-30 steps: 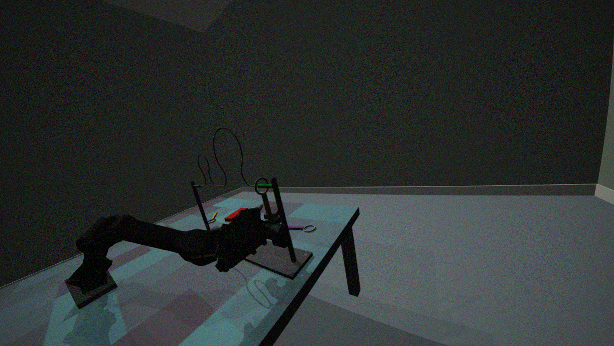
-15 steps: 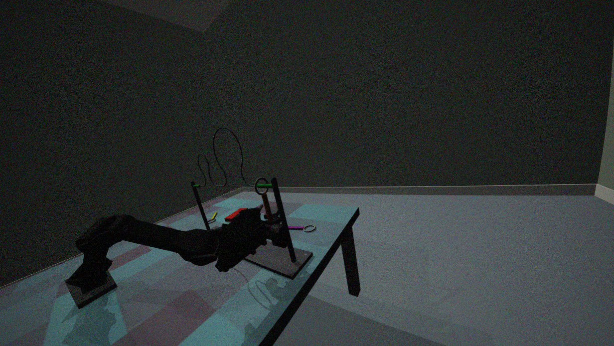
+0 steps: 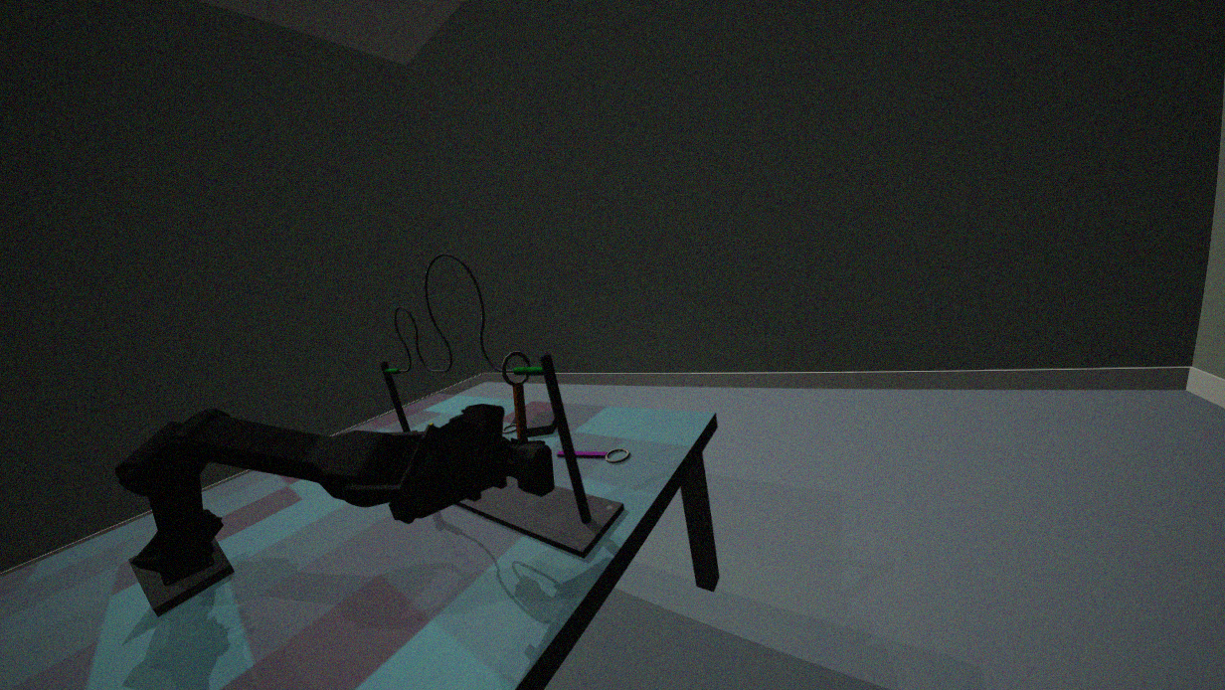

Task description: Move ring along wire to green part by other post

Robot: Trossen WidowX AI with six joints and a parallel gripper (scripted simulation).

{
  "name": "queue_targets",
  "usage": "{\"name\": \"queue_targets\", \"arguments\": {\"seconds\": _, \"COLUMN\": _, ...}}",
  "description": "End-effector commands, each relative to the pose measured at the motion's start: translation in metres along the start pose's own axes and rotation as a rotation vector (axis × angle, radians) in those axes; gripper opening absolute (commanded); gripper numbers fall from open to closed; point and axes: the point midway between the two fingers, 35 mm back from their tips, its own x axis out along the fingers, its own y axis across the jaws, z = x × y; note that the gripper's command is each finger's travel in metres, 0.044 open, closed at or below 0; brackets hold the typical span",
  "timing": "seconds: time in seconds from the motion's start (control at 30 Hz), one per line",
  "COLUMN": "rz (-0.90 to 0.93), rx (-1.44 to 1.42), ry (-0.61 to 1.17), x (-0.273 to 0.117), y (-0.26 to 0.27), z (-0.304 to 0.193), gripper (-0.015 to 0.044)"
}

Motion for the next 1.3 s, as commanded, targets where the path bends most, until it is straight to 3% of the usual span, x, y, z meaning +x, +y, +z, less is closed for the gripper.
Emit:
{"name": "queue_targets", "arguments": {"seconds": 0.0, "rz": 0.004, "rx": 0.001, "ry": 0.063, "x": -0.006, "y": 0.005, "z": -0.003, "gripper": -0.015}}
{"name": "queue_targets", "arguments": {"seconds": 0.47, "rz": 0.02, "rx": 0.032, "ry": 0.3, "x": -0.036, "y": 0.023, "z": 0.0, "gripper": -0.015}}
{"name": "queue_targets", "arguments": {"seconds": 1.27, "rz": 0.135, "rx": 0.323, "ry": 0.297, "x": -0.037, "y": 0.081, "z": 0.007, "gripper": -0.015}}
